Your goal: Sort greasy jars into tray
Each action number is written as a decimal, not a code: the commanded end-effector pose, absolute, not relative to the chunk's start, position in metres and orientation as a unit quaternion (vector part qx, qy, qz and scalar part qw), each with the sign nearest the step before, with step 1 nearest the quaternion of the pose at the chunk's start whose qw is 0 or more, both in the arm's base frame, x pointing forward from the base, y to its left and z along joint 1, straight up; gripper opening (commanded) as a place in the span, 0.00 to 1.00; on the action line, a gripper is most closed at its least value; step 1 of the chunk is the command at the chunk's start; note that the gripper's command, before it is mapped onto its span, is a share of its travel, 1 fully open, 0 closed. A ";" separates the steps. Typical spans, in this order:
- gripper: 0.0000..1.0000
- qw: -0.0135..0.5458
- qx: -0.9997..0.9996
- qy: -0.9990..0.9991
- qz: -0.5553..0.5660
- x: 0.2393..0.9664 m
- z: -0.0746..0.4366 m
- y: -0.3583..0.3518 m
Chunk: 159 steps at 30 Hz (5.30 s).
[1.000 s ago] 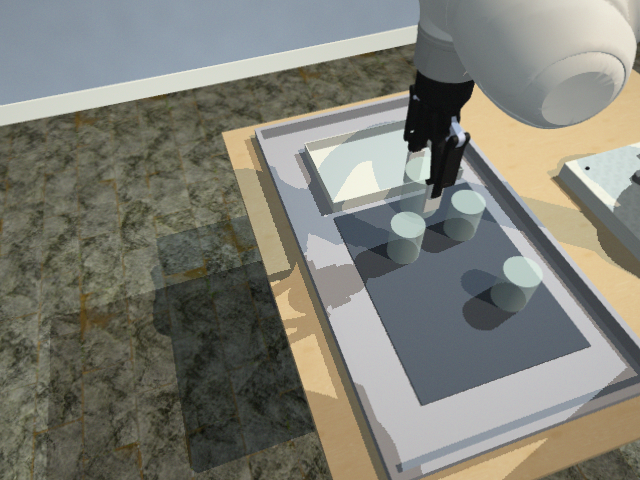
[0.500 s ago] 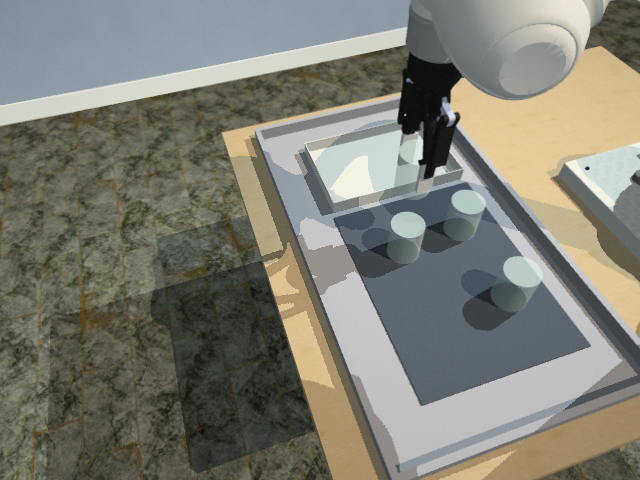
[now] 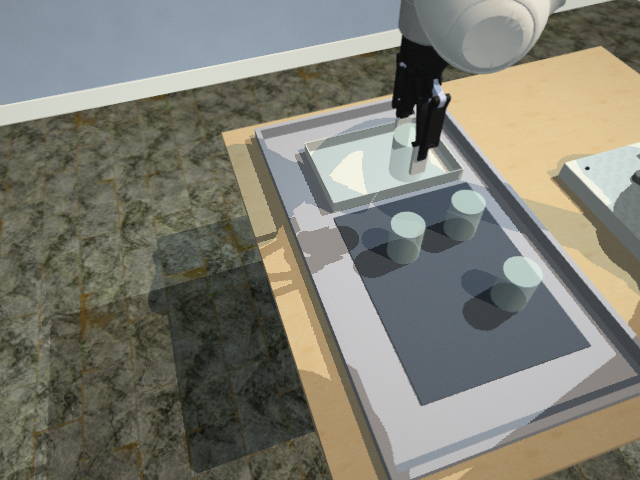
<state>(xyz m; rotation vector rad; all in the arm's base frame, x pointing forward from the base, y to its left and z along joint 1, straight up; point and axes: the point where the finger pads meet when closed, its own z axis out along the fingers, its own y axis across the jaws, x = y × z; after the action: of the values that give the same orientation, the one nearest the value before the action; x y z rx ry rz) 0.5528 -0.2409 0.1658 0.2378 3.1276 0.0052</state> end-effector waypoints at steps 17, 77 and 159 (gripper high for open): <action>0.00 0.003 0.076 0.997 0.002 0.533 0.166 -0.294; 0.00 0.003 0.076 0.997 0.002 0.495 0.129 -0.400; 1.00 0.003 0.076 0.997 0.002 0.495 0.036 -0.399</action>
<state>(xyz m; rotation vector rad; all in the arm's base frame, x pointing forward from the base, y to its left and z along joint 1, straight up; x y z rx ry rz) 0.4952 -0.3995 0.0299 0.2375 3.1275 0.0054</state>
